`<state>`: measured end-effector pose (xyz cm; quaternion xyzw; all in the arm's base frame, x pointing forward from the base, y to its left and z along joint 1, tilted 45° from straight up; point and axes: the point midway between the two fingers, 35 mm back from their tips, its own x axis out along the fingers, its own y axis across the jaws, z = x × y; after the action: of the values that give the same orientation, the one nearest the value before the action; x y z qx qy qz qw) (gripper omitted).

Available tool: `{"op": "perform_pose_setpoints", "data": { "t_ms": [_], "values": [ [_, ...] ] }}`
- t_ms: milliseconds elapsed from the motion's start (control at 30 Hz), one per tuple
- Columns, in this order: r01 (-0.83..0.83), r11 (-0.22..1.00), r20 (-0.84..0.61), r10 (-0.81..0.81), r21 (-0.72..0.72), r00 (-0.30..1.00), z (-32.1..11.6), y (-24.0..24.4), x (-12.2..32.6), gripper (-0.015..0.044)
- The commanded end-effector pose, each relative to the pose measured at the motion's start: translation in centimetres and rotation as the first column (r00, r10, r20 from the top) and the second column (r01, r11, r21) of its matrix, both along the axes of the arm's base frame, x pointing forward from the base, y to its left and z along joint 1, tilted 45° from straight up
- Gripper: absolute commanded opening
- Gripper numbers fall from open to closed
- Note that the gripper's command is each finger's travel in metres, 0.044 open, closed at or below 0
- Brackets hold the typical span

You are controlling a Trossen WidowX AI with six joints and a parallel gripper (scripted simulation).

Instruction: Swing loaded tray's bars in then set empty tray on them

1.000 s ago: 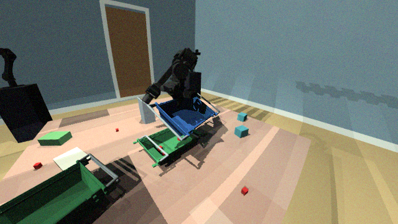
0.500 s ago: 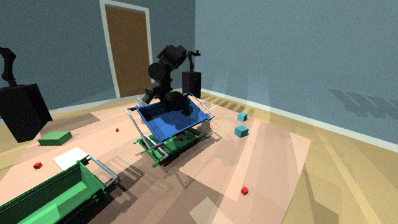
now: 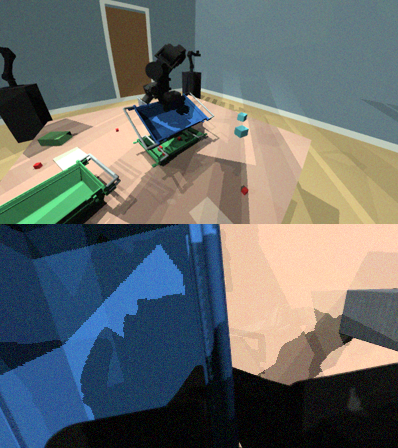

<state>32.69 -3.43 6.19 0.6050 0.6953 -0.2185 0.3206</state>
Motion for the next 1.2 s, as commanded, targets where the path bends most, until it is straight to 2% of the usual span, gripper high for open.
{"op": "perform_pose_setpoints", "data": {
  "t_ms": [0,1167],
  "values": [
    [0.013,1.0,0.023,-0.013,-0.003,1.0,0.29,-0.59,0.34,0.0],
    [0.013,1.0,0.023,-0.013,-0.003,1.0,0.05,-0.42,0.45,0.0]
  ]
}}
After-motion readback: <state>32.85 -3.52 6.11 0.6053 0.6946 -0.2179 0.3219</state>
